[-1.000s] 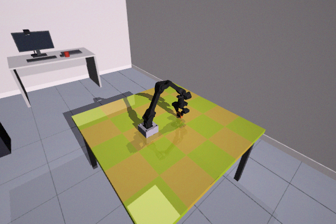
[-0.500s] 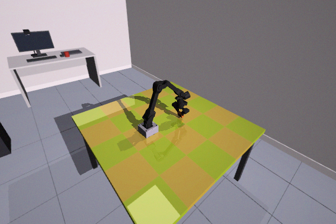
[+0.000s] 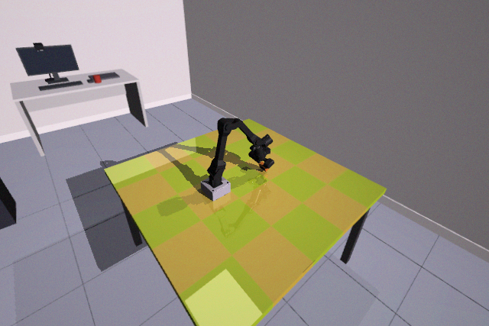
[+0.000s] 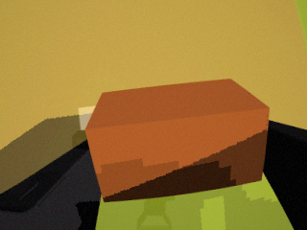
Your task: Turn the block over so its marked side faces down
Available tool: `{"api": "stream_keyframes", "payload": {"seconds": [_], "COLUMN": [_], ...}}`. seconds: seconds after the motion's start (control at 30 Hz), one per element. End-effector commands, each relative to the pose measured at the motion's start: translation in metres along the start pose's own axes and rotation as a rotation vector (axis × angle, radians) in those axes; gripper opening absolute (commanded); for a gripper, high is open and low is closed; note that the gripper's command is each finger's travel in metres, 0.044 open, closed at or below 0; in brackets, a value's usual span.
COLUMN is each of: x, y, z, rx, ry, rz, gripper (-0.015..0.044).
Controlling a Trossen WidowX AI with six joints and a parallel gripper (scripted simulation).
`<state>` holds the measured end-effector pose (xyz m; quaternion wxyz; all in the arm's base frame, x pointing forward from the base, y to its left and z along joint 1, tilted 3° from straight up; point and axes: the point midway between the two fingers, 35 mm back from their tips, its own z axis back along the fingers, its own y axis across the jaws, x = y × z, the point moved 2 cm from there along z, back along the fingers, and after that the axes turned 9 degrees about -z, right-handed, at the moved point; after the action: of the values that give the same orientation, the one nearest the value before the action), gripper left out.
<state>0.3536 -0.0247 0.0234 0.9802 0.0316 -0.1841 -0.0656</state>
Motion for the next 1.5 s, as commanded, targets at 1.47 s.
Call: {"api": "stream_keyframes", "payload": {"seconds": [1.47], "x": [-0.023], "y": [-0.005], "z": [-0.044], "rx": [0.096], "ry": [-0.592], "rz": [-0.005], "gripper": [0.0]}}
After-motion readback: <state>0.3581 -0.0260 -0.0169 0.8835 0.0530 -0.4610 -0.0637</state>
